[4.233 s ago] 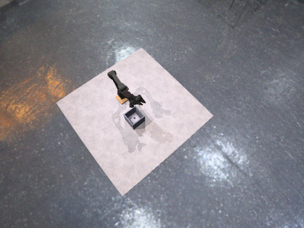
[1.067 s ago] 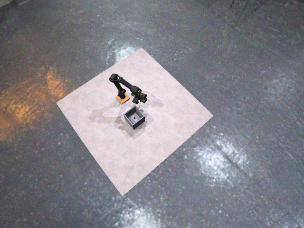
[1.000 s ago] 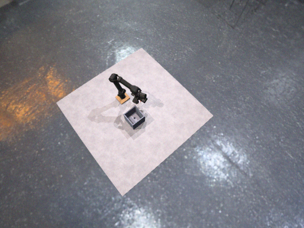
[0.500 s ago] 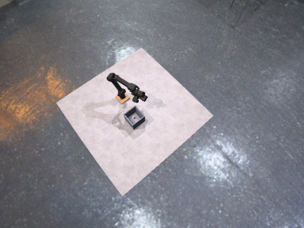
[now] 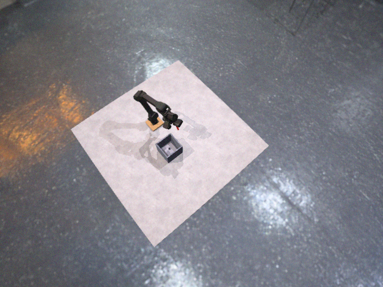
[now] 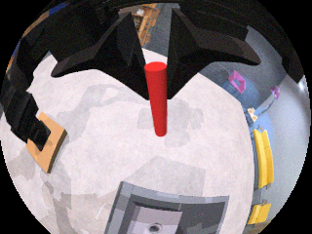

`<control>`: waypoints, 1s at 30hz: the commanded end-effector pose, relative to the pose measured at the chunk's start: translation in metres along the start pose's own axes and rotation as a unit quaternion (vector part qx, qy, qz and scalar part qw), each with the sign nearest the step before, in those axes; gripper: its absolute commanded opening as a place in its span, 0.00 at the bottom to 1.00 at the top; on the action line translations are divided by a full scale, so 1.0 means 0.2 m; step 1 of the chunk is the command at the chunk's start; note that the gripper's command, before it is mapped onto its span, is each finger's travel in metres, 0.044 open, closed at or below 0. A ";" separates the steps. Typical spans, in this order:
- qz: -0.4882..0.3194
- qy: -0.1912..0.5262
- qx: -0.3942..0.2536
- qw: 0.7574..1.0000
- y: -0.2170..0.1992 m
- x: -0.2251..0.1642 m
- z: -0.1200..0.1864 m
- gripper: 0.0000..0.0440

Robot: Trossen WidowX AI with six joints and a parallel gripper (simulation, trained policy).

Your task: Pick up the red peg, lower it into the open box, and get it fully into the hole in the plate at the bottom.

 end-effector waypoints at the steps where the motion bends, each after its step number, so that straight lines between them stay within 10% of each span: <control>1: 0.000 -0.017 0.014 1.000 0.03 0.04 0.06 0.00; 30: -0.061 -0.093 -0.037 0.993 0.11 0.51 0.13 0.00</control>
Point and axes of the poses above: the point midway between the two fingers, 35 mm back from their tips, its own z axis back along the fingers, its own y axis across the jaws, x = y × z, the point moved 5 cm from there along z, back along the fingers, and after that the axes turned 4 degrees about -z, right-handed, at the moved point
